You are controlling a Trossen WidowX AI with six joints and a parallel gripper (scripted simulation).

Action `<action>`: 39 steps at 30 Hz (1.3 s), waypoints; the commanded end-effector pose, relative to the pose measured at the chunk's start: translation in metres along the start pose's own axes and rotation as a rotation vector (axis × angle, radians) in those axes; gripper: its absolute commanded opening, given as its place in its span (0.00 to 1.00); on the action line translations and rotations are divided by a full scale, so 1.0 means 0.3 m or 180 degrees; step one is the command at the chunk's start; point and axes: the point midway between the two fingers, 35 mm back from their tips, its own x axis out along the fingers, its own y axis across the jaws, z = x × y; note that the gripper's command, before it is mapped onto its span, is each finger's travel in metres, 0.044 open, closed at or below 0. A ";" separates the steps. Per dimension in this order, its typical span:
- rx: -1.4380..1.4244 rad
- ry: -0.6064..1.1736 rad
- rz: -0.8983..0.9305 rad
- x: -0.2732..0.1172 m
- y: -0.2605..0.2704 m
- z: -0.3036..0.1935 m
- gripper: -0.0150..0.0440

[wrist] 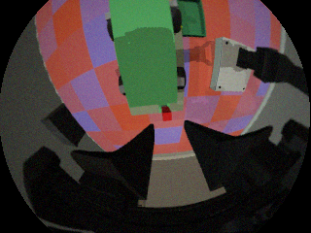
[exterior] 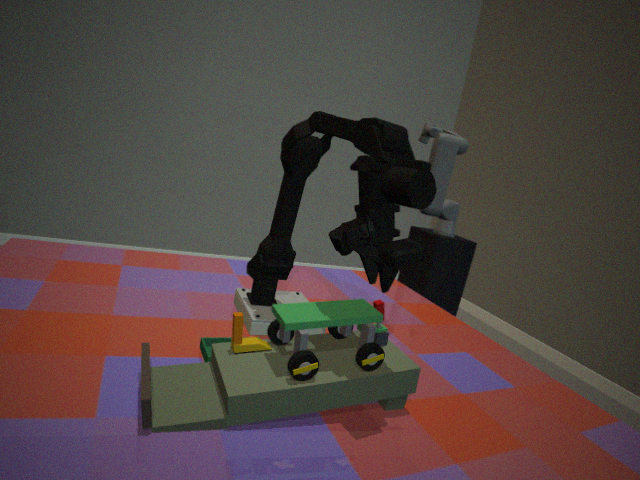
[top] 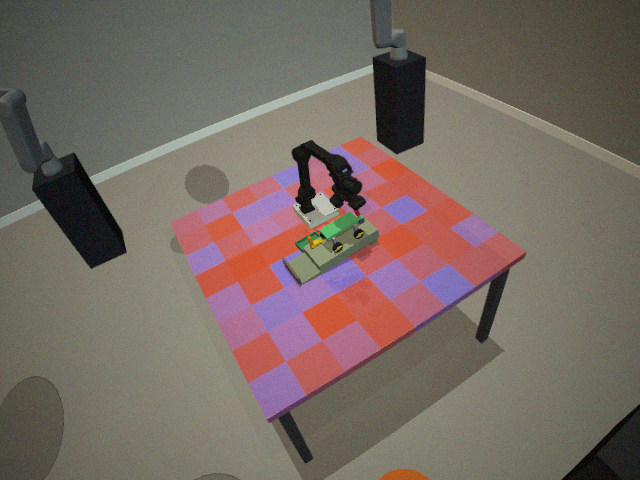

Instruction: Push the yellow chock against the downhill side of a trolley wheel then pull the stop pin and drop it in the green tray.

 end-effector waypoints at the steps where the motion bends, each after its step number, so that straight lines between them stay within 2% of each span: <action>1: 0.0024 0.0014 -0.0015 0.023 -0.002 -0.001 0.58; 39: 0.0023 0.0017 -0.0014 0.158 0.004 -0.006 0.58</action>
